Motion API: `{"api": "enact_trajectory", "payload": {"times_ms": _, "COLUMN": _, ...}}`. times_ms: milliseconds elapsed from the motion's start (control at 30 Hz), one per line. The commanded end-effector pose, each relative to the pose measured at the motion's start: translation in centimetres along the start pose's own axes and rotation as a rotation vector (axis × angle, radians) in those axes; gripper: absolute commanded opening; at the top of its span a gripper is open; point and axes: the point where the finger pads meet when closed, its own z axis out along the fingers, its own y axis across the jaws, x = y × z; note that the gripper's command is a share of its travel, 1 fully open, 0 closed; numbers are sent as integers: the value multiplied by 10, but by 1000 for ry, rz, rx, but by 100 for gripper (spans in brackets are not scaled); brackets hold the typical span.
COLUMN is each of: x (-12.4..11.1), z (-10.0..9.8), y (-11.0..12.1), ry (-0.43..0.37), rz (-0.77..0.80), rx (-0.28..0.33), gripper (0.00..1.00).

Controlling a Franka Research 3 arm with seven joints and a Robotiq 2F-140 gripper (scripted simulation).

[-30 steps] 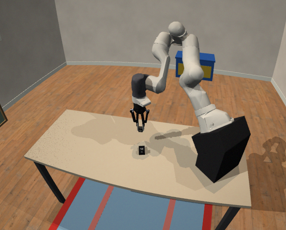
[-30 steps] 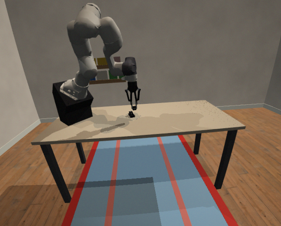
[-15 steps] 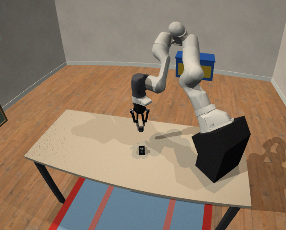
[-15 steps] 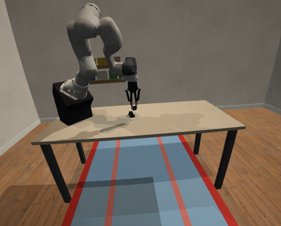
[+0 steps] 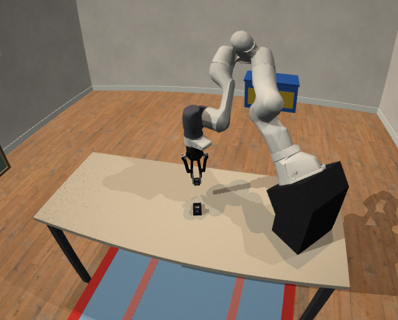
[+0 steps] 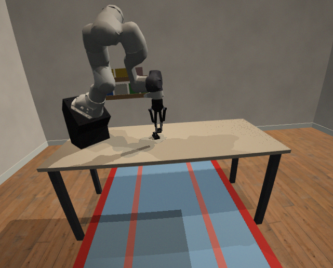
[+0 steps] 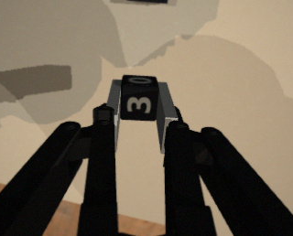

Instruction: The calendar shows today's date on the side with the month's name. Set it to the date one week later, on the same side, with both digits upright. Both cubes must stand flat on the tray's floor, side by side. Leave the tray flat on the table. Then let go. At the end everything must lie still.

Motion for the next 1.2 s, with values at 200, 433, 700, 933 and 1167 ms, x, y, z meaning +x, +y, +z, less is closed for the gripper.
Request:
{"api": "enact_trajectory", "payload": {"times_ms": 200, "x": 2, "z": 32, "y": 4, "ry": 6, "rz": 4, "rx": -11, "gripper": 16}}
{"api": "enact_trajectory", "payload": {"times_ms": 433, "x": 2, "z": 65, "y": 4, "ry": 6, "rz": 4, "rx": -11, "gripper": 16}}
{"api": "enact_trajectory", "payload": {"times_ms": 700, "x": 2, "z": 80, "y": 4, "ry": 6, "rz": 4, "rx": -11, "gripper": 16}}
{"api": "enact_trajectory", "payload": {"times_ms": 933, "x": 2, "z": 82, "y": 4, "ry": 6, "rz": 4, "rx": -11, "gripper": 16}}
{"api": "enact_trajectory", "payload": {"times_ms": 1167, "x": 2, "z": 82, "y": 4, "ry": 6, "rz": 4, "rx": -11, "gripper": 16}}
